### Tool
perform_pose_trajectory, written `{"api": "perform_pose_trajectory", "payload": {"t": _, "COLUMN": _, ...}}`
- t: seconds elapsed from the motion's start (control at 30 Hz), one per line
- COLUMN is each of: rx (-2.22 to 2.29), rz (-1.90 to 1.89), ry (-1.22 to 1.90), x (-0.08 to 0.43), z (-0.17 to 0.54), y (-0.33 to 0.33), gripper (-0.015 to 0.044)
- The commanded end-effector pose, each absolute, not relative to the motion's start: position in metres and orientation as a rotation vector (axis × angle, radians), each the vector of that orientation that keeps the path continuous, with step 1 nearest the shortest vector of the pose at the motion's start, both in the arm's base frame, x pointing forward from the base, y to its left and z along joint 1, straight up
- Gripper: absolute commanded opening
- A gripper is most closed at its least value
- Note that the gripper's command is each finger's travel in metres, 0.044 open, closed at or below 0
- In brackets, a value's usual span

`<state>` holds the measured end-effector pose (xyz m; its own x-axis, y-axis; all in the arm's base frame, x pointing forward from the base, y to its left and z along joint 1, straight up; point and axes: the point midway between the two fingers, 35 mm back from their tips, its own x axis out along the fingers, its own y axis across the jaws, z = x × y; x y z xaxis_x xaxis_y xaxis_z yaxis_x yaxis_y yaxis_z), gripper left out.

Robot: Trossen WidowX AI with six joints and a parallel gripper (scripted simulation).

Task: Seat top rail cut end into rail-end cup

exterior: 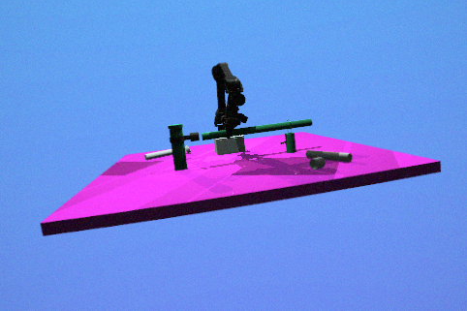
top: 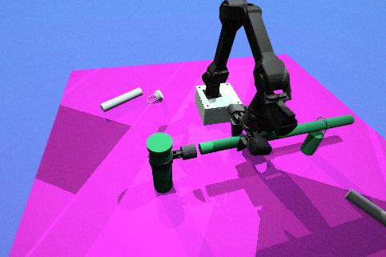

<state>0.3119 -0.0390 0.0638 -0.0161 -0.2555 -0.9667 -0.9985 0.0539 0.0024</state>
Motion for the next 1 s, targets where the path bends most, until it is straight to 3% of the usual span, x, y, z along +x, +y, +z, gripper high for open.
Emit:
{"api": "perform_pose_trajectory", "payload": {"t": 0.0, "rx": -1.361, "rz": 1.03, "ry": 1.42, "x": 0.317, "z": 0.07, "y": -0.041, "gripper": 0.0}}
{"api": "perform_pose_trajectory", "payload": {"t": 0.97, "rx": -1.356, "rz": 1.048, "ry": 1.427, "x": 0.316, "z": 0.069, "y": -0.06, "gripper": 0.0}}
